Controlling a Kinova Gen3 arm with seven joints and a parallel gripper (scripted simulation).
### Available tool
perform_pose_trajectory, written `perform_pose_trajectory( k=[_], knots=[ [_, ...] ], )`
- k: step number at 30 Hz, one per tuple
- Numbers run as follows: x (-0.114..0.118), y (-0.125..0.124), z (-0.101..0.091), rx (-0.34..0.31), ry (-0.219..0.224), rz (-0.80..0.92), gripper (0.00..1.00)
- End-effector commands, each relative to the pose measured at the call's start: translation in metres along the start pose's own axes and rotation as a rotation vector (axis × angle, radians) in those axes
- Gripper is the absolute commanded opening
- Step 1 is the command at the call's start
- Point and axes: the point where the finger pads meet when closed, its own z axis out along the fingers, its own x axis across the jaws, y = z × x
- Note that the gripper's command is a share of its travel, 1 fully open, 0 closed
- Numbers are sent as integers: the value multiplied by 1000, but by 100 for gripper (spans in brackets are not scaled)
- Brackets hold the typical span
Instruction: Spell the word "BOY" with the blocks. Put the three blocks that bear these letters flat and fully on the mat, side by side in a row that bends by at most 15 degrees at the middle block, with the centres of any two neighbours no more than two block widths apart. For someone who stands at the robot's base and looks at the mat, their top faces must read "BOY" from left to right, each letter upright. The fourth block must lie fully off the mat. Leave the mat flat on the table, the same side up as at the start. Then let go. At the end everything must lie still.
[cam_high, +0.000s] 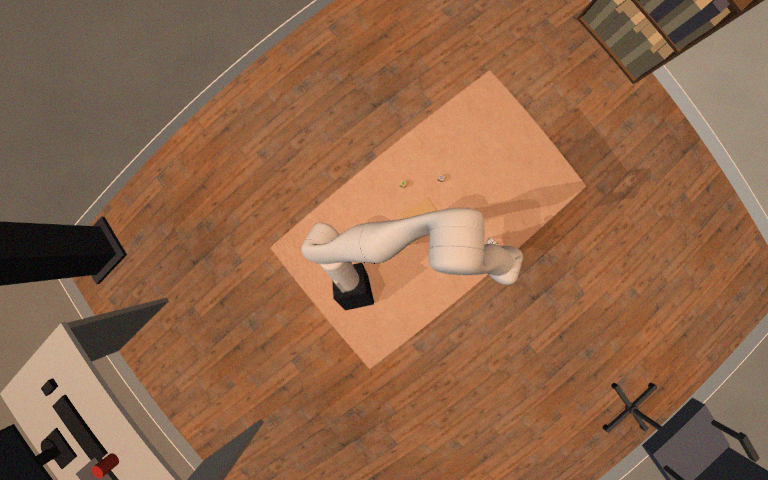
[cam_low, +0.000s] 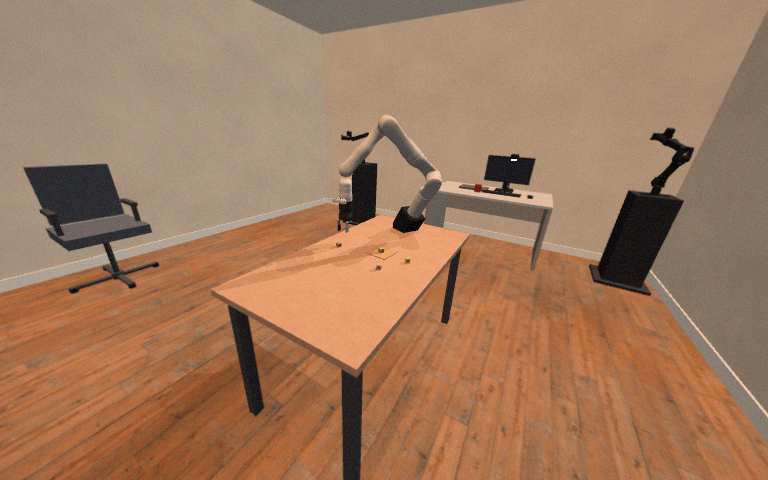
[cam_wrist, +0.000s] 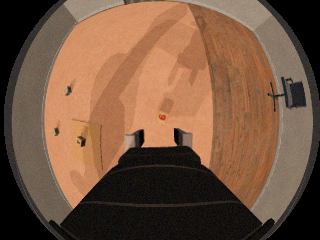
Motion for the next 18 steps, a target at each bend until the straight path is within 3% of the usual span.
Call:
perform_pose_trajectory(
  k=[1, 18],
  knots=[
    [5, 2, 6, -1, -9, 9, 100],
    [7, 3, 6, -2, -9, 9, 100]
  ],
)
